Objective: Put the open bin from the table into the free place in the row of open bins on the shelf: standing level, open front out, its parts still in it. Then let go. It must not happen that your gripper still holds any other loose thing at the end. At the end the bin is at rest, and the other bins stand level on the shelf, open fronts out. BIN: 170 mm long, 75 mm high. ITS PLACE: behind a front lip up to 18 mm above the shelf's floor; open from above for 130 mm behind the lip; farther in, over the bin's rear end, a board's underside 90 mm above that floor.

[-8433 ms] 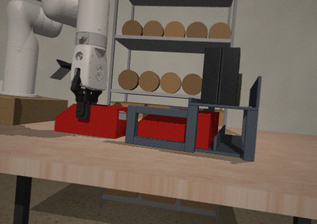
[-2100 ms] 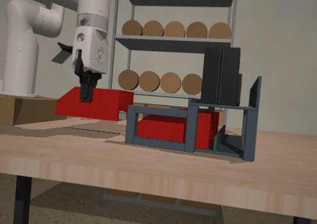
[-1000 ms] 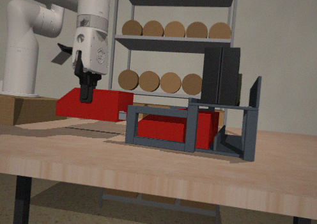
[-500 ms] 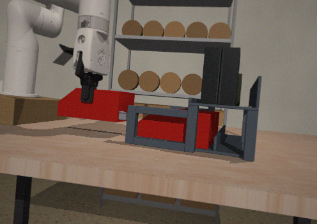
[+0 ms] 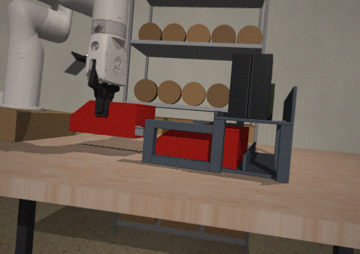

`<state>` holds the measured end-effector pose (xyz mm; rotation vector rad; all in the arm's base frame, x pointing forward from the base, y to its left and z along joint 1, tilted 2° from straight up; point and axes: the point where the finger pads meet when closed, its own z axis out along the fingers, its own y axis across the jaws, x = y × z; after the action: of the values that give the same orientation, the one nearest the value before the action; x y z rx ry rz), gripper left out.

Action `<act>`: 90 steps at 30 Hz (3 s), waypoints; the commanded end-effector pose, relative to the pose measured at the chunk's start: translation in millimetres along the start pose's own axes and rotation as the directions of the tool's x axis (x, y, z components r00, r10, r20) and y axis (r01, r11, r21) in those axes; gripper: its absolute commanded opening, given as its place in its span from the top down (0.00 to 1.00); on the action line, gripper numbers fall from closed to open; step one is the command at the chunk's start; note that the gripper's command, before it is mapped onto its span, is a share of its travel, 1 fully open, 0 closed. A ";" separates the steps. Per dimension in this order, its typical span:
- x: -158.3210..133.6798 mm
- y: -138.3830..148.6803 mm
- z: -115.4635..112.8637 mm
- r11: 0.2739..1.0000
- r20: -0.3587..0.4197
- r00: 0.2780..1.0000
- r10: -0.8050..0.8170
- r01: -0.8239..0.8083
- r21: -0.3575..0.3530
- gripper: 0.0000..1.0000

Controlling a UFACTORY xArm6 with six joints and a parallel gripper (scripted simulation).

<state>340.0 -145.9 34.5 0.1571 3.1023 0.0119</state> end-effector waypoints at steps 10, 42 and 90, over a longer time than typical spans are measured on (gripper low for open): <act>-0.8 13.0 -0.7 1.000 0.003 1.000 -0.001 0.001 0.001 1.00; 0.5 42.6 0.1 1.000 0.003 1.000 -0.001 0.001 0.001 1.00; 2.4 87.1 1.2 1.000 0.003 1.000 -0.001 0.001 0.000 1.00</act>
<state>344.7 -62.1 32.9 0.1551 3.1029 0.0129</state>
